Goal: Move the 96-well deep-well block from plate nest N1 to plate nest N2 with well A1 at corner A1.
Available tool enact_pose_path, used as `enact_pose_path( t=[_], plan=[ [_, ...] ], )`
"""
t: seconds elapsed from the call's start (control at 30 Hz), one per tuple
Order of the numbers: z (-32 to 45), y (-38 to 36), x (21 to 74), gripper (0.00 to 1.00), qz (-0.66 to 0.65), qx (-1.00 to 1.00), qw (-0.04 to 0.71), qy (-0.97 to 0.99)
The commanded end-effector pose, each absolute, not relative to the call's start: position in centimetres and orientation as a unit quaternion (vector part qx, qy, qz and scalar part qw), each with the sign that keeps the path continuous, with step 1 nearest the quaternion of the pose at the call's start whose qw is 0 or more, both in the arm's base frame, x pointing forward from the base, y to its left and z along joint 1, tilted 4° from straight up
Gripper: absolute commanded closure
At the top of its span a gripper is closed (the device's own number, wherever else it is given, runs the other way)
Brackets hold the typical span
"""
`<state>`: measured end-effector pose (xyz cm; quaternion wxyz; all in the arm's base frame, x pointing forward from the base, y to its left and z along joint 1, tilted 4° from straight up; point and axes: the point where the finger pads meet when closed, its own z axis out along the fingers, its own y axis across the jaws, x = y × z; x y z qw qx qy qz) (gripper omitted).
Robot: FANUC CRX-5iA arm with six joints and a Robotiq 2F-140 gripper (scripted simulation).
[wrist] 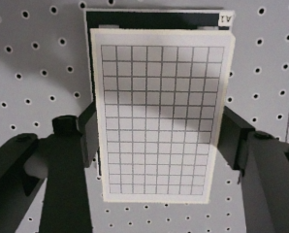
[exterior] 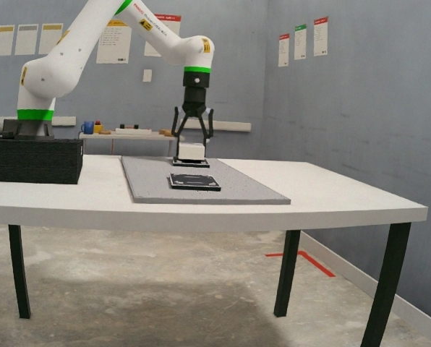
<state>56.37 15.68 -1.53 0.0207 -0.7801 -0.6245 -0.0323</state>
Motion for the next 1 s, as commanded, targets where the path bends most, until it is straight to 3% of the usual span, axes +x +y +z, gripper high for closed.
enact_pose_path(
  t=[0.0, 0.97],
  plan=[
    [-1.43, 15.69, 56.44, 0.9, -0.033, -0.78, 0.02, -0.625],
    [-1.81, 15.71, 56.45, 0.9, -0.033, -0.78, 0.02, -0.625]
  ],
)
